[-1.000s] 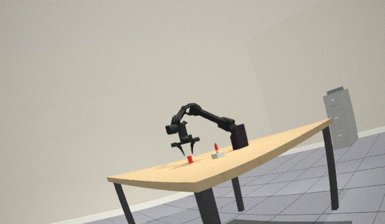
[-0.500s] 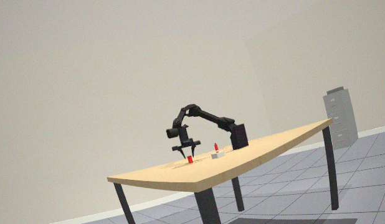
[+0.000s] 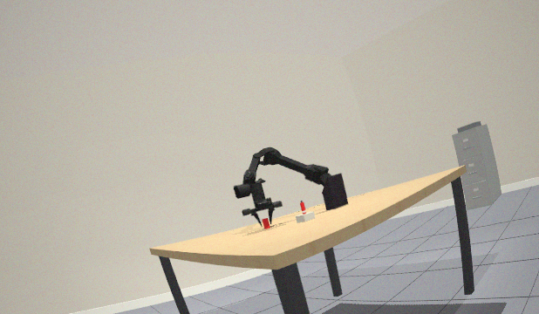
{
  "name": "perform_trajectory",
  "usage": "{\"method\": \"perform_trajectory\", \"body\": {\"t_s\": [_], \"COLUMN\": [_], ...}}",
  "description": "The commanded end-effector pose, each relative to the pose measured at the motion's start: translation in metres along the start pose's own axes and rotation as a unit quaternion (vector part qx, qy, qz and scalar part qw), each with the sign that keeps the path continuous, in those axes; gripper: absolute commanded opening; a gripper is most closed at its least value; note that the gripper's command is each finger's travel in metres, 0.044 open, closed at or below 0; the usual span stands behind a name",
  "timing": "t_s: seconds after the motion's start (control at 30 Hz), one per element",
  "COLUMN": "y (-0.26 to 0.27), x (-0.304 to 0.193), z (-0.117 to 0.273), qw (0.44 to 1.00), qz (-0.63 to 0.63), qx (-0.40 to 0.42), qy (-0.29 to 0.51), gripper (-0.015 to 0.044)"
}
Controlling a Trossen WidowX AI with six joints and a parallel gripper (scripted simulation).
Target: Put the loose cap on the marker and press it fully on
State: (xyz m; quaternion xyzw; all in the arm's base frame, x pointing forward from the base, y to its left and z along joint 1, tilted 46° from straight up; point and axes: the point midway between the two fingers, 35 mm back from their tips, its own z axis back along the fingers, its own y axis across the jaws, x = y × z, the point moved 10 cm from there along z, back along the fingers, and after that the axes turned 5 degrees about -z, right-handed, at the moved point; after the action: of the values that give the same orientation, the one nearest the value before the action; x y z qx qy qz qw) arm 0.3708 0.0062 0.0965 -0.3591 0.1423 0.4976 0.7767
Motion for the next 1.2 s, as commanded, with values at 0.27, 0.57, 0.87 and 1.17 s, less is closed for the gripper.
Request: {"method": "perform_trajectory", "body": {"t_s": [0.27, 0.57, 0.87, 1.17], "y": [0.001, 0.0, 0.001, 0.005], "x": [0.0, 0.002, 0.001, 0.007], "z": [-0.001, 0.022, 0.051, 0.061], "qw": [1.0, 1.0, 1.0, 1.0], "qz": [0.003, 0.003, 0.003, 0.003], "qx": [-0.001, 0.0, 0.0, 0.0], "qy": [0.001, 0.0, 0.0, -0.002], "gripper": [0.0076, 0.0, 0.0, 0.0]}}
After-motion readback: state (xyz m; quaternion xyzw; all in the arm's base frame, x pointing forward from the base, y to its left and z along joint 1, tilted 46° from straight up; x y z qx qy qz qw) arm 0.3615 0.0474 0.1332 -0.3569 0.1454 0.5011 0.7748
